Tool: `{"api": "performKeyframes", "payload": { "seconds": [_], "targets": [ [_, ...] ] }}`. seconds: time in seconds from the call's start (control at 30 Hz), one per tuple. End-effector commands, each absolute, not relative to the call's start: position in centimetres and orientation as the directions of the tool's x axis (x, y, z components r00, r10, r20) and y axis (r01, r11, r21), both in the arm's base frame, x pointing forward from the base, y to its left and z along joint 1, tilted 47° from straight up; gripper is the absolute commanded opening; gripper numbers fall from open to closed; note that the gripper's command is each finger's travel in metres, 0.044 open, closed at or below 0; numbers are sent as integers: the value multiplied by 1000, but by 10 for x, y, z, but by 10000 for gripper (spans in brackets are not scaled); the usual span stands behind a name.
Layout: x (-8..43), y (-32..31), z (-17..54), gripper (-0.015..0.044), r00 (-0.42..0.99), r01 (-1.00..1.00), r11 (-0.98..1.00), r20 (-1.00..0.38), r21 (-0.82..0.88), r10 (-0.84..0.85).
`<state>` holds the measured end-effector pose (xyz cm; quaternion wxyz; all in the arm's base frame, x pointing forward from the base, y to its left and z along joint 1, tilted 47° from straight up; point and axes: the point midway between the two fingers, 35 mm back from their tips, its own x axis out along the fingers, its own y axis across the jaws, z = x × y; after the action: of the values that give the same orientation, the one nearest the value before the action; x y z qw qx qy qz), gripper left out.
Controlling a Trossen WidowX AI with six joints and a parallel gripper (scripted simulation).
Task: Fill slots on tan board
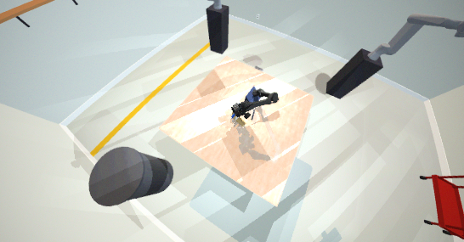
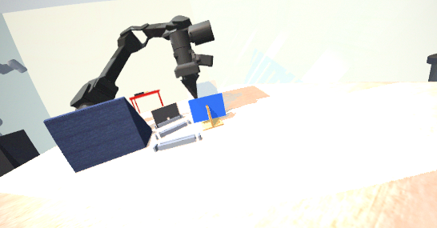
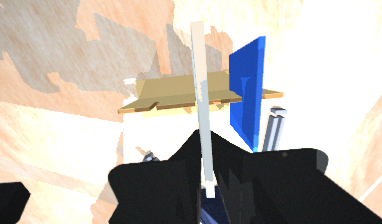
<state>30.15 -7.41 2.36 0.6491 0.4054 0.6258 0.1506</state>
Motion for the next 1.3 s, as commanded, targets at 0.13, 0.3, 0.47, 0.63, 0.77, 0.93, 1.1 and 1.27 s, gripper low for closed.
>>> {"api": "performKeyframes", "payload": {
  "seconds": [0.13,0.3,0.47,0.63,0.77,0.93,1.1,1.27],
  "targets": [
    [302,-70,20,0,174,315,620,-686,719,707],
    [303,-67,17,0,174,315,620,-686,719,707],
    [304,-65,15,0,175,315,619,-686,719,707],
    [304,-62,13,0,175,315,619,-685,719,707],
    [305,-60,11,0,175,315,619,-685,719,707],
    [305,-58,9,0,175,315,619,-685,719,707],
    [306,-56,6,0,175,315,619,-685,719,707],
    [307,-53,4,0,175,315,619,-685,720,707]
  ]
}}
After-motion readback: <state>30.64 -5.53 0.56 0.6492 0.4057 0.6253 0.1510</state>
